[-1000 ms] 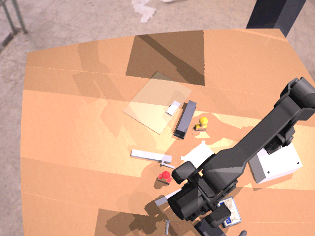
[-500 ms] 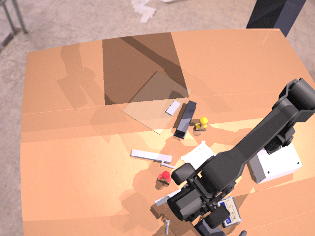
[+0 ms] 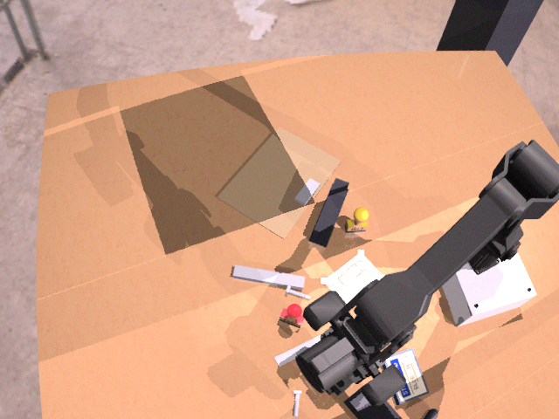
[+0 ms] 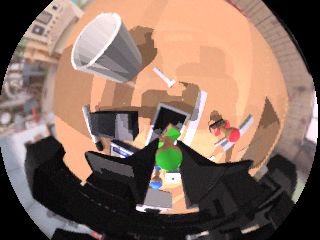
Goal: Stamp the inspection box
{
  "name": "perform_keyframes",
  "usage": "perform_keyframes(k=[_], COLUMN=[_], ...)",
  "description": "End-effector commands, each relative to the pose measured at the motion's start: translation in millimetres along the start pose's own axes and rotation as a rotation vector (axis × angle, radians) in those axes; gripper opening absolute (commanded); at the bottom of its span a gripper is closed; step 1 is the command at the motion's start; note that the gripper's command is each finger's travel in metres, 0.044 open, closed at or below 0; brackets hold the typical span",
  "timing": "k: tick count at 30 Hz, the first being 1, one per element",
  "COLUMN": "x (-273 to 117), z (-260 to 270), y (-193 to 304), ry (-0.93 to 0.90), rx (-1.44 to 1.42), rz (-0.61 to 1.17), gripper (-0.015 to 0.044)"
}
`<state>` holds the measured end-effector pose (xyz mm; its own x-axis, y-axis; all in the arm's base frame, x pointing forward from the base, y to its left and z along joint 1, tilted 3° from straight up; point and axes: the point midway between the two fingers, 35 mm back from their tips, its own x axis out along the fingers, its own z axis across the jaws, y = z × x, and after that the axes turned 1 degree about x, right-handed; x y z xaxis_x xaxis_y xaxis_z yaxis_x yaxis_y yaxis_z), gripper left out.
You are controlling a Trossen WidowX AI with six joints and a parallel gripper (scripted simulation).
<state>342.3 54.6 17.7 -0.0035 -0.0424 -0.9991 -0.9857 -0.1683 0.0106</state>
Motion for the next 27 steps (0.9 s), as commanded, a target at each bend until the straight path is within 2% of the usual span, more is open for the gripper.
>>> perform_keyframes(k=[1,27], x=[3.9,15.1], z=[-0.1,0.0], y=[0.4,1.2], ry=[0.0,0.0], rx=[0.001,0.001], rz=[0.002,0.001], gripper=[0.0,0.0])
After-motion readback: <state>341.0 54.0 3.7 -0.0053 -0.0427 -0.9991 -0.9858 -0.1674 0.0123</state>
